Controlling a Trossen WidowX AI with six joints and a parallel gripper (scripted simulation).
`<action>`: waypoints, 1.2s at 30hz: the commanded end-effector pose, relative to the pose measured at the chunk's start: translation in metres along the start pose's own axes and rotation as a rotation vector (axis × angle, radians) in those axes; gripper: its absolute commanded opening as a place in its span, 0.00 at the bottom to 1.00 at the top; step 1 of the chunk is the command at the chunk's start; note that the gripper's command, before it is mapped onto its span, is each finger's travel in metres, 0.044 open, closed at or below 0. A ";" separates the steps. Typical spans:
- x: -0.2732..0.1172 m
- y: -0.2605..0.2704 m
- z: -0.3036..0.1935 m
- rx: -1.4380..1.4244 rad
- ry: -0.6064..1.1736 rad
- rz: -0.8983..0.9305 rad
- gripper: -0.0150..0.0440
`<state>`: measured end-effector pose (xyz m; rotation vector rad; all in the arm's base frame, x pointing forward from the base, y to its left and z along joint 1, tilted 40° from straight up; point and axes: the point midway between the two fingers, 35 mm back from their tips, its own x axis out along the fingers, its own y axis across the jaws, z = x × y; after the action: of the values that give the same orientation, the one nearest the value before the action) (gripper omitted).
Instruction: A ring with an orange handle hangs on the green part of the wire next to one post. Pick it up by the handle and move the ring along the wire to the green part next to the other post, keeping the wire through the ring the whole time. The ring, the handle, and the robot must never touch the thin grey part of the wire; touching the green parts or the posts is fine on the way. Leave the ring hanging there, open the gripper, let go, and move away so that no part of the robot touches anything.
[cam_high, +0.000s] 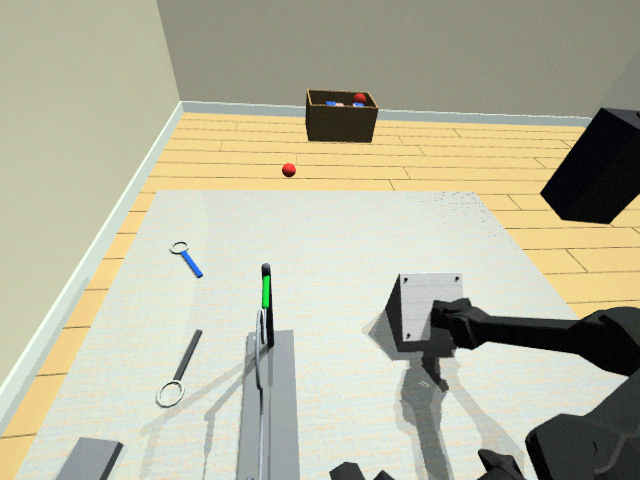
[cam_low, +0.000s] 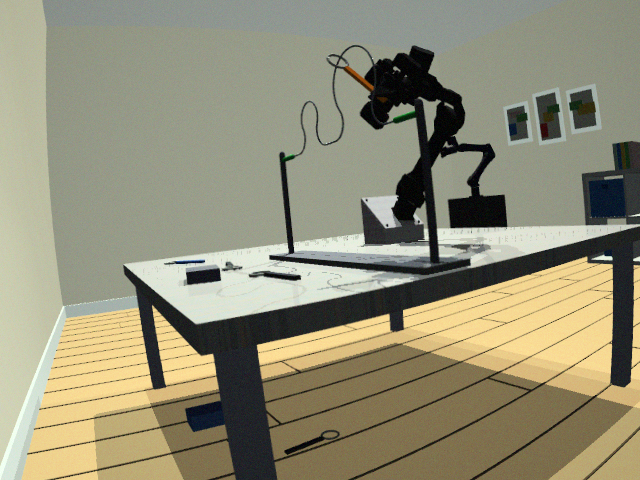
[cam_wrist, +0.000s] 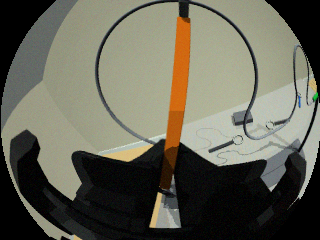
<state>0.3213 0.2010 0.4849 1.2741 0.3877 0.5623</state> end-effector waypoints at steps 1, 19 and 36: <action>-0.002 0.004 0.000 0.050 -0.008 0.030 0.00; -0.002 0.011 0.001 0.254 -0.035 0.121 0.00; -0.002 0.017 0.003 0.447 -0.060 0.207 0.00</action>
<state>0.3190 0.2017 0.4995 1.7258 0.3532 0.6270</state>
